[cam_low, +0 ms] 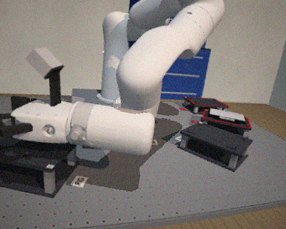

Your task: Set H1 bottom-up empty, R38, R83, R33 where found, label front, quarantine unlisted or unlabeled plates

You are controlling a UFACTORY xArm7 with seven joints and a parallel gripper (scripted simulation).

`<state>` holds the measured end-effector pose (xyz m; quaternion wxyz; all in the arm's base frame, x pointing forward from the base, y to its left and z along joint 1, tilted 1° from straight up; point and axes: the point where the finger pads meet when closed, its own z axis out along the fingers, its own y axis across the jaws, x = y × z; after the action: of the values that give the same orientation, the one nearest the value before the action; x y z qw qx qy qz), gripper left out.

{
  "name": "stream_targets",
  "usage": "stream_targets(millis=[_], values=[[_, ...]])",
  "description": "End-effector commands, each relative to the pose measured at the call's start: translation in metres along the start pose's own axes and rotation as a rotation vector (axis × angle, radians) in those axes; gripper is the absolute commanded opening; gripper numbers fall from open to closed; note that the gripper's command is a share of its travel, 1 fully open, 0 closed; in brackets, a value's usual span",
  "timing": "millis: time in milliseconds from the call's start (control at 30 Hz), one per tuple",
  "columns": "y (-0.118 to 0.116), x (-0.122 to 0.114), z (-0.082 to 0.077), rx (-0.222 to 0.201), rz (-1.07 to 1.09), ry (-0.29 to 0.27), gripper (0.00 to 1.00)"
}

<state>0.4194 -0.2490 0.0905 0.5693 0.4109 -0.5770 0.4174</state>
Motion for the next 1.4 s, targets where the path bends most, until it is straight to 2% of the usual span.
stream_targets(millis=[0, 933, 1367], values=[[-0.001, 0.001, 0.007, 0.000, 0.004, 0.000, 1.00], [-0.001, 0.002, 0.047, 0.000, 0.004, 0.000, 1.00], [-0.001, 0.002, 0.048, 0.000, 0.004, 0.000, 1.00]])
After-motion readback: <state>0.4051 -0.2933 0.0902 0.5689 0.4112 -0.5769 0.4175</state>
